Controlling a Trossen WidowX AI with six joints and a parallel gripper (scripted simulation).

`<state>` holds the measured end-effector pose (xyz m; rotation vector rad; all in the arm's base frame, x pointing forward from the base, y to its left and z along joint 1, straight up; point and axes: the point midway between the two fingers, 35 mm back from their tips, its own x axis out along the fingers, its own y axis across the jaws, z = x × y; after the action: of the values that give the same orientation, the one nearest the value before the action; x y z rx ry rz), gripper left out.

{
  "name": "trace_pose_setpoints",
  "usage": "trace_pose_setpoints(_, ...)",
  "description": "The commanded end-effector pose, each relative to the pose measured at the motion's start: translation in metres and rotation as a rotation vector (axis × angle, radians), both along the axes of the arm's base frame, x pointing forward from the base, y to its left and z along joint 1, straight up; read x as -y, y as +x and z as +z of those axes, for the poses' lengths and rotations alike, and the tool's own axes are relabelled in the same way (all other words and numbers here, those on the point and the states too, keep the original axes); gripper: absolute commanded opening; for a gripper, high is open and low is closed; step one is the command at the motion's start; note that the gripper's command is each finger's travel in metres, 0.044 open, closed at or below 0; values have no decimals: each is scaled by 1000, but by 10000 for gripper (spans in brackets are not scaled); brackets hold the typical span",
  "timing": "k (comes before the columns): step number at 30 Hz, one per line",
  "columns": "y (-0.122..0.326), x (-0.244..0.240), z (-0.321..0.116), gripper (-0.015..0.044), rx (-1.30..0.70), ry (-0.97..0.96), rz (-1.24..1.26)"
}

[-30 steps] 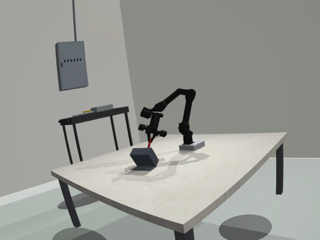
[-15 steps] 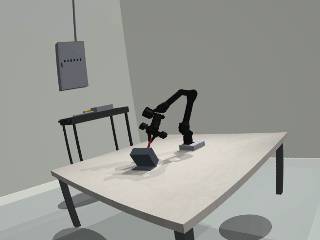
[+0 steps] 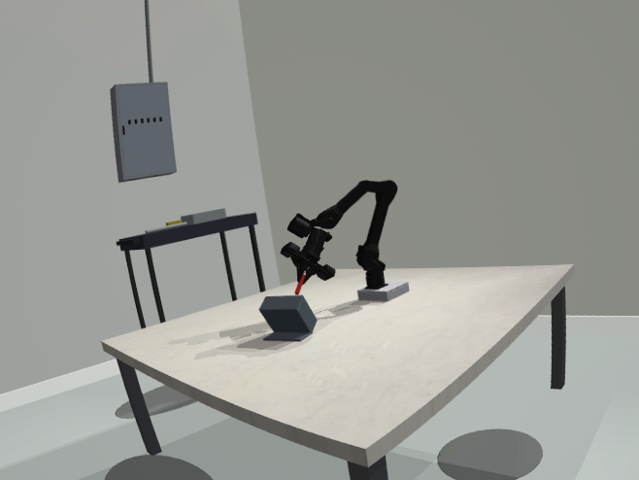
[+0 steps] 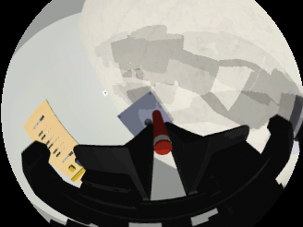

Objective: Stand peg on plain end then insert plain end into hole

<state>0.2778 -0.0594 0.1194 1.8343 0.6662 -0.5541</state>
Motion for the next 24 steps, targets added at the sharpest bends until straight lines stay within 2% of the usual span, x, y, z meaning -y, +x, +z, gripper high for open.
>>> trace_pose_setpoints(1, 1, -5, 3, 0, 39, -17, 36)
trace_pose_setpoints(24, 17, -19, -1, 0, 134, -68, 126)
